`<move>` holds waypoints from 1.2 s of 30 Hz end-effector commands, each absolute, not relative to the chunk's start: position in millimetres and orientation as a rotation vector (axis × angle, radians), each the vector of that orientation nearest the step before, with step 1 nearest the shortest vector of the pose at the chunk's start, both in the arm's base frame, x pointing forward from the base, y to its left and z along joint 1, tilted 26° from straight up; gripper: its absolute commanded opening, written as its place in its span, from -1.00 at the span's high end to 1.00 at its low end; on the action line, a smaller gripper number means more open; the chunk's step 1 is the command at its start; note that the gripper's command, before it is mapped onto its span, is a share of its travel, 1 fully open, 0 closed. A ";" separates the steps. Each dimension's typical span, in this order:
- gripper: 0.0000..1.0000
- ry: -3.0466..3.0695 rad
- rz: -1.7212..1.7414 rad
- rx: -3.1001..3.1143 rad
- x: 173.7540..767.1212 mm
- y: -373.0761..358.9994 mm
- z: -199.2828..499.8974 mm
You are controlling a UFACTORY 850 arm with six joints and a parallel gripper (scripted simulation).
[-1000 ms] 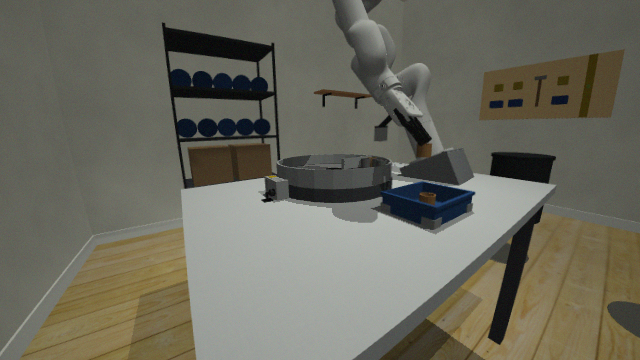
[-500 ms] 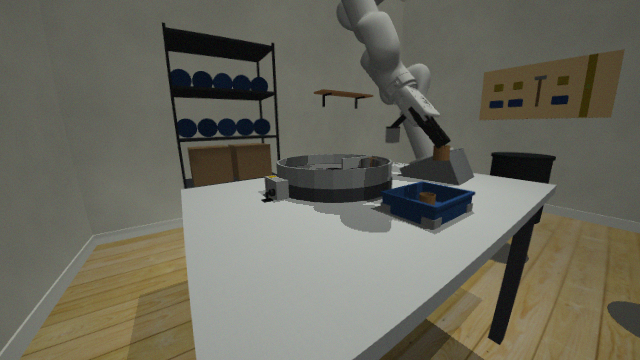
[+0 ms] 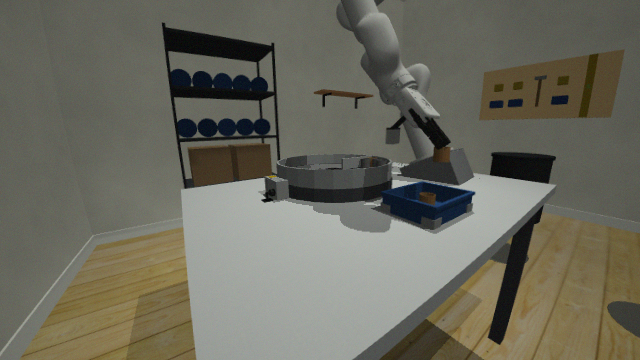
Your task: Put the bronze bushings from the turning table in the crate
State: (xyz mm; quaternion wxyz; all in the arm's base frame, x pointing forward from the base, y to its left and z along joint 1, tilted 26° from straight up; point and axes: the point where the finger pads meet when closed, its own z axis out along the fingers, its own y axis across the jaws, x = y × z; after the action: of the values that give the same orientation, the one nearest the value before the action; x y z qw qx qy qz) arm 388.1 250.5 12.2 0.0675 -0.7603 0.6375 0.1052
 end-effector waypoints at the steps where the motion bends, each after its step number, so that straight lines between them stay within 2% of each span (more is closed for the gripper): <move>1: 1.00 1.919 0.316 -2.289 389.4 245.2 0.1; 12: 1.00 1.919 0.316 -2.289 392.1 223.8 -45.9; 36: 1.00 1.919 0.316 -2.289 392.3 222.4 -49.0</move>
State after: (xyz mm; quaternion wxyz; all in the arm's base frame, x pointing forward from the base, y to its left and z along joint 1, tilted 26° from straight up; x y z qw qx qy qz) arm 391.6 222.4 -48.2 0.0675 -0.7602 0.6375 0.1054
